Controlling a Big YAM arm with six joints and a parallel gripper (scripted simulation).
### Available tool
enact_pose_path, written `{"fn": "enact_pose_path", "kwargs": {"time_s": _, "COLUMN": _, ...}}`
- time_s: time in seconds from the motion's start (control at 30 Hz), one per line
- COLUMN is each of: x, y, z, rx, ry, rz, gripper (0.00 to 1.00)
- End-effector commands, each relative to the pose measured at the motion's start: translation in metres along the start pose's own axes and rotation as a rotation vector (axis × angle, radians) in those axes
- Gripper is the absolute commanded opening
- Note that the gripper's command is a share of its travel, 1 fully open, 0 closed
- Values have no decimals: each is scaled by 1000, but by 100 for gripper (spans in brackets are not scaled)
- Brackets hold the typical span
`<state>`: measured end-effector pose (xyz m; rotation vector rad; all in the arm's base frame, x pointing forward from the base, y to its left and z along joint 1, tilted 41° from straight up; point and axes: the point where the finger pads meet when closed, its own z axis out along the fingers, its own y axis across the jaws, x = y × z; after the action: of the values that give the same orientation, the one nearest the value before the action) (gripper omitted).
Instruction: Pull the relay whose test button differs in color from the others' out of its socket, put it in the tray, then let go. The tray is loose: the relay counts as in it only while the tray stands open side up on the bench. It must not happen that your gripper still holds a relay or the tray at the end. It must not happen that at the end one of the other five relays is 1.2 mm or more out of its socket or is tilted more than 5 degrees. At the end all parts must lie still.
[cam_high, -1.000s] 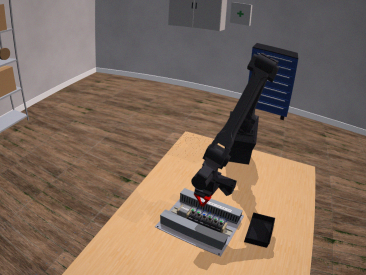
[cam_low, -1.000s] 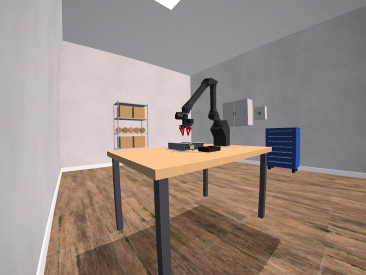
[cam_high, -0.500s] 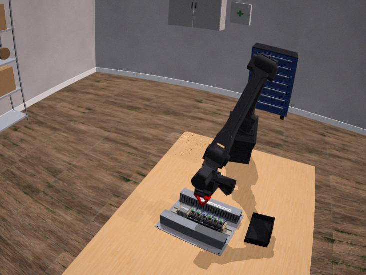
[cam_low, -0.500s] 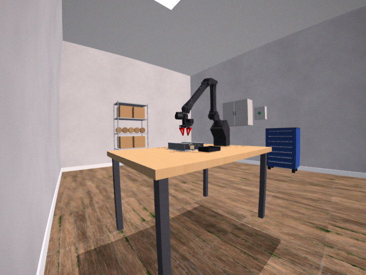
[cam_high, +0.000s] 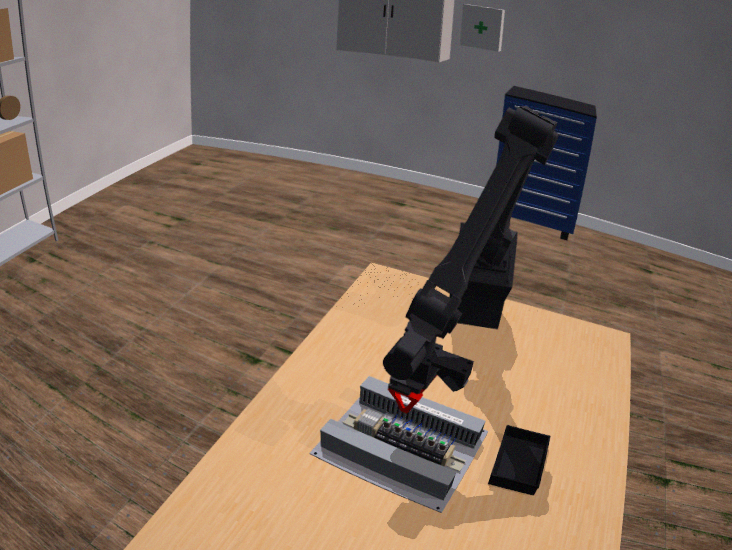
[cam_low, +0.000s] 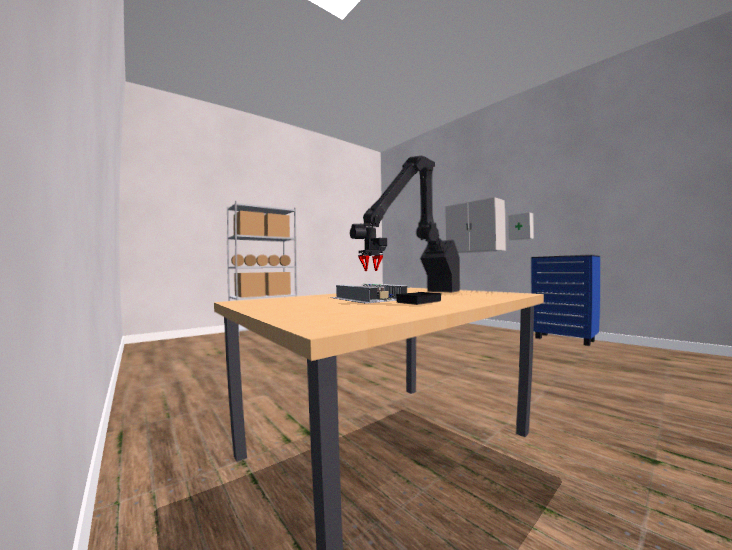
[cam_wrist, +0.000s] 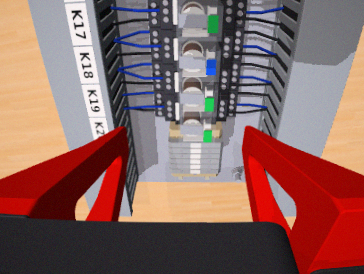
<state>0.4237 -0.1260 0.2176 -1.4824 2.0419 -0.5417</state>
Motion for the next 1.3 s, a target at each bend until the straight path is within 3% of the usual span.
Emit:
{"fn": "enact_pose_path", "kwargs": {"time_s": 0.0, "x": -9, "y": -20, "z": -17, "rx": 62, "ry": -10, "rz": -25, "gripper": 59}}
{"fn": "enact_pose_path", "kwargs": {"time_s": 0.53, "x": -8, "y": -20, "z": -17, "rx": 62, "ry": -10, "rz": -24, "gripper": 59}}
{"fn": "enact_pose_path", "kwargs": {"time_s": 0.87, "x": -18, "y": -26, "z": 8, "rx": 49, "ry": -11, "rz": -13, "gripper": 59}}
{"fn": "enact_pose_path", "kwargs": {"time_s": 1.27, "x": -11, "y": -29, "z": -1, "rx": 69, "ry": 0, "rz": -1, "gripper": 59}}
